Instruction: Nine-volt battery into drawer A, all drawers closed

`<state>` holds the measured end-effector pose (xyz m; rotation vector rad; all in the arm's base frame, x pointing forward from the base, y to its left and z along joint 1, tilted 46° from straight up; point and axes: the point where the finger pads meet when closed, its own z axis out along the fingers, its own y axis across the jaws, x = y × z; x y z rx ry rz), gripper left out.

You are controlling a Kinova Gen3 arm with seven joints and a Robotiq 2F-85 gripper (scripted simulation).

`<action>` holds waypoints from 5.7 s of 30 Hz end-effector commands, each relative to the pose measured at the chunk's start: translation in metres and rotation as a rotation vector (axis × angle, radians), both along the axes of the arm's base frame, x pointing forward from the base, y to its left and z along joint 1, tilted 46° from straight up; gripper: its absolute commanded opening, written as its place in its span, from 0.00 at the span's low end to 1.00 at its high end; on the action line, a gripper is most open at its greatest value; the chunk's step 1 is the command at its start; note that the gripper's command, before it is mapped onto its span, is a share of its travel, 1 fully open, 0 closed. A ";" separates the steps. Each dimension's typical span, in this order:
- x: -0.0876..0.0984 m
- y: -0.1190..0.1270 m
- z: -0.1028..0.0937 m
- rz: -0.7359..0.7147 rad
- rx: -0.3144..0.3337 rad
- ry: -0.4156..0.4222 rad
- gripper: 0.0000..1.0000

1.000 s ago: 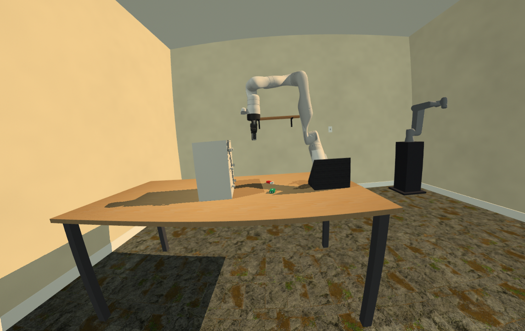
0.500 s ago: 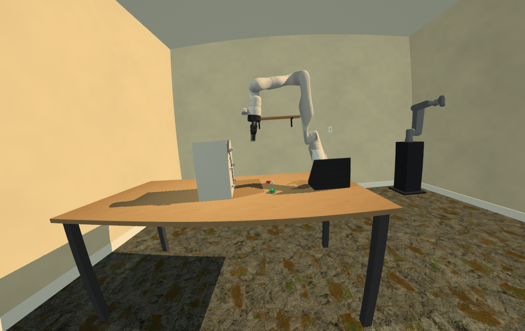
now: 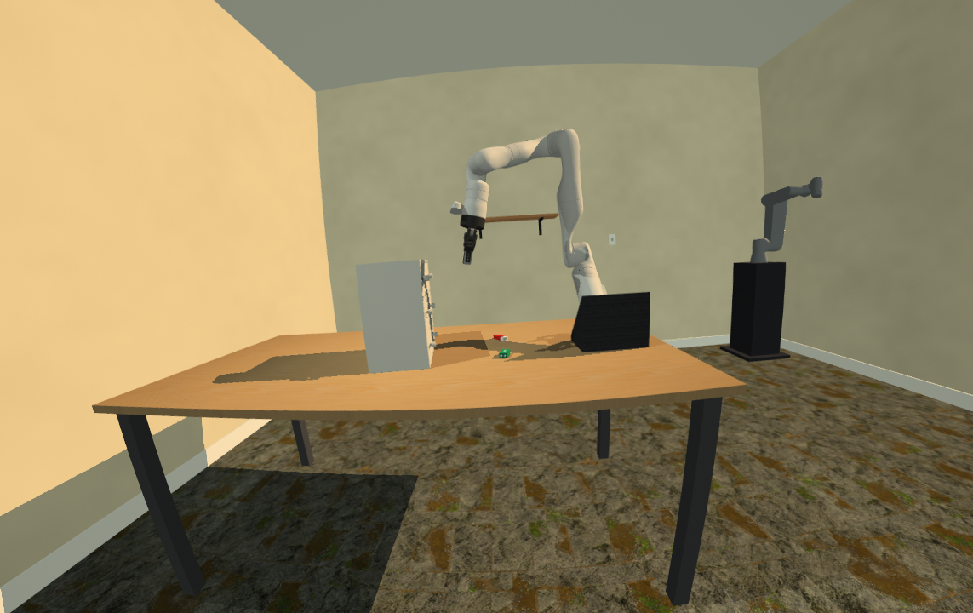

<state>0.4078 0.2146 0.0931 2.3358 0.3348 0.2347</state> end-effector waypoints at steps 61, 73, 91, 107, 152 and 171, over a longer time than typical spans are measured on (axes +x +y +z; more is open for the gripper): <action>0.031 -0.023 -0.031 0.360 0.085 -0.340 1.00; 0.036 -0.026 -0.036 0.414 0.098 -0.391 1.00; 0.043 -0.032 -0.042 0.485 0.114 -0.461 1.00; 0.048 -0.035 -0.047 0.543 0.129 -0.516 1.00; 0.062 -0.044 -0.059 0.680 0.162 -0.648 1.00; 0.064 -0.046 -0.062 0.706 0.168 -0.674 1.00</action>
